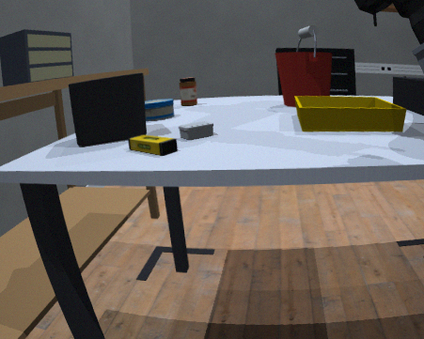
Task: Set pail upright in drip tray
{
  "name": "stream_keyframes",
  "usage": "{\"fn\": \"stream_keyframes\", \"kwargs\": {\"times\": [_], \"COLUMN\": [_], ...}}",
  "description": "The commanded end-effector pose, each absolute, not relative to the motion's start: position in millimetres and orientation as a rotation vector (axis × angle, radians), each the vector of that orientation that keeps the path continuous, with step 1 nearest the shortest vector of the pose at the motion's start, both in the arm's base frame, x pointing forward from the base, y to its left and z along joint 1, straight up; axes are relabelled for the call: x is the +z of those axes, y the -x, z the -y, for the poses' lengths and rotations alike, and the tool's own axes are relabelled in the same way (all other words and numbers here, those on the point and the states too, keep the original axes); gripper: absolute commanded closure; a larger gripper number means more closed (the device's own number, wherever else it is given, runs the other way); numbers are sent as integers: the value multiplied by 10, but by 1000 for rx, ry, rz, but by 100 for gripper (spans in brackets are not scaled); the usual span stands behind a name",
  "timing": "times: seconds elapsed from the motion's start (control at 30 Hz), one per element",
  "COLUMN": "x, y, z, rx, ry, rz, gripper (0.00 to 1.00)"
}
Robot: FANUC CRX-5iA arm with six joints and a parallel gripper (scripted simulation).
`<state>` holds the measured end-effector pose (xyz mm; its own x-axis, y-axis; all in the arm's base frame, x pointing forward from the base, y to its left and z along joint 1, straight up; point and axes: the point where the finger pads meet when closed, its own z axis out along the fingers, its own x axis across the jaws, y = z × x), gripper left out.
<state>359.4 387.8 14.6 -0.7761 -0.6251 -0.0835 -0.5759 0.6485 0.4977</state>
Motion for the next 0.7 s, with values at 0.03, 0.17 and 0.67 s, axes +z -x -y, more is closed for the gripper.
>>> {"fn": "stream_keyframes", "kwargs": {"times": [0.03, 0.17, 0.67], "x": [154, 154, 165], "y": [-3598, -3598, -3628], "z": [-3882, -3882, -3851], "rx": [-785, -785, -781], "ry": [-1011, -1011, -1009], "rz": [2766, 2766, 2770], "gripper": [0, 0, 0]}}
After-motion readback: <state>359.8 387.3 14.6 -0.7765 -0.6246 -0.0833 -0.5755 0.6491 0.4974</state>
